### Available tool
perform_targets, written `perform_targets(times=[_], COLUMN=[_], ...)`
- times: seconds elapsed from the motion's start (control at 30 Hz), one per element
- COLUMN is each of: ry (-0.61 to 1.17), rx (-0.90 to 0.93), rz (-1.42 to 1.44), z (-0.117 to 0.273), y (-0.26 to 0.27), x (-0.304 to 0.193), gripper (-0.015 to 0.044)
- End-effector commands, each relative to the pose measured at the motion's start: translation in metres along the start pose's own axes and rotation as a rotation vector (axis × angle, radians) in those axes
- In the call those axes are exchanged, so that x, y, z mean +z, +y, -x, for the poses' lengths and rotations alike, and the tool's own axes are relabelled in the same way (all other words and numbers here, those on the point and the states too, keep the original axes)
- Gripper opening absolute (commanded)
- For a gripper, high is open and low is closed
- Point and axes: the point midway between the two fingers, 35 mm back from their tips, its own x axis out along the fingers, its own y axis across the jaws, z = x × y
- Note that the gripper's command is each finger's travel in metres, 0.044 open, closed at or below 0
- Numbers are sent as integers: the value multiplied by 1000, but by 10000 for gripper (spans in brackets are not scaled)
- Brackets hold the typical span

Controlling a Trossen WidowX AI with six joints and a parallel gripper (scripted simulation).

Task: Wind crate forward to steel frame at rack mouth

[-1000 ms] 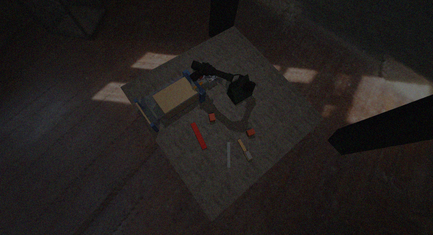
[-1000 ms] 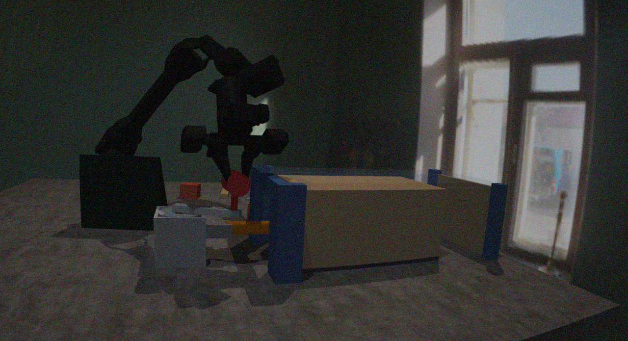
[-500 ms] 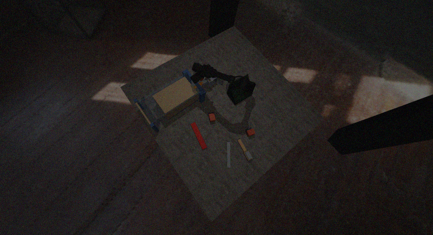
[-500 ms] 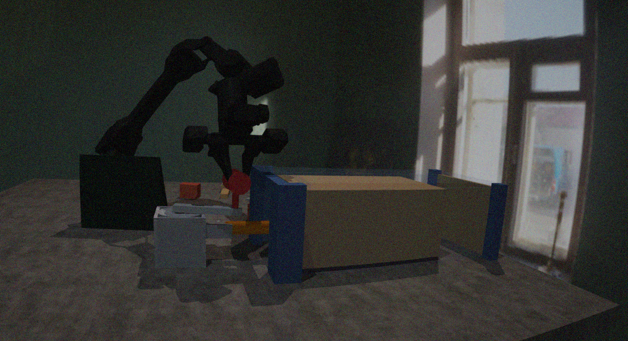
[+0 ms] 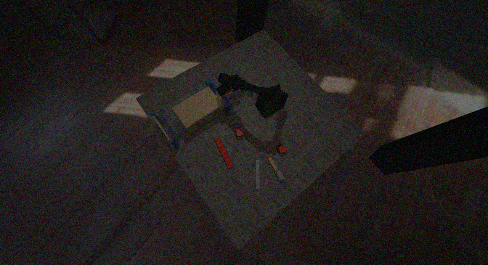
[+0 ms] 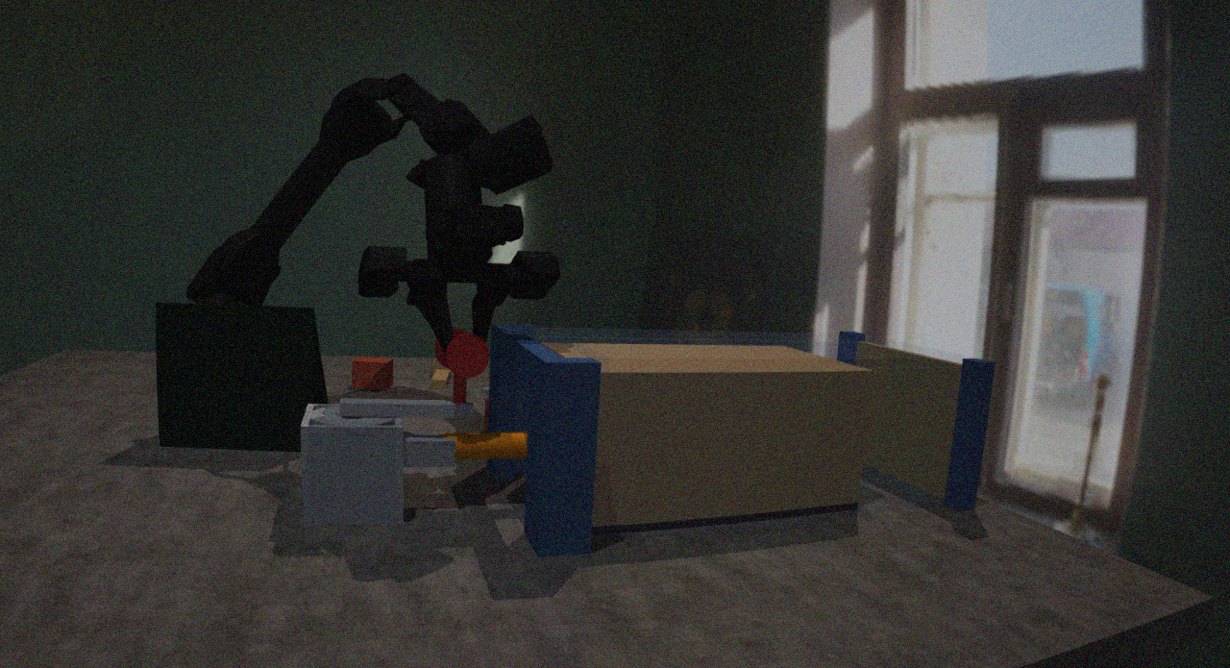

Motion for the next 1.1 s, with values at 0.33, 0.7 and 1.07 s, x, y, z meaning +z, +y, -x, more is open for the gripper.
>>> perform_targets(times=[0.33,0.7,1.07], ry=[61,62,63], rx=[-8,-8,-9], rz=[-1,-1,-2], z=[3,9,15], y=[-3,-8,-14], x=[-37,-49,-60], gripper=[0,0,0])
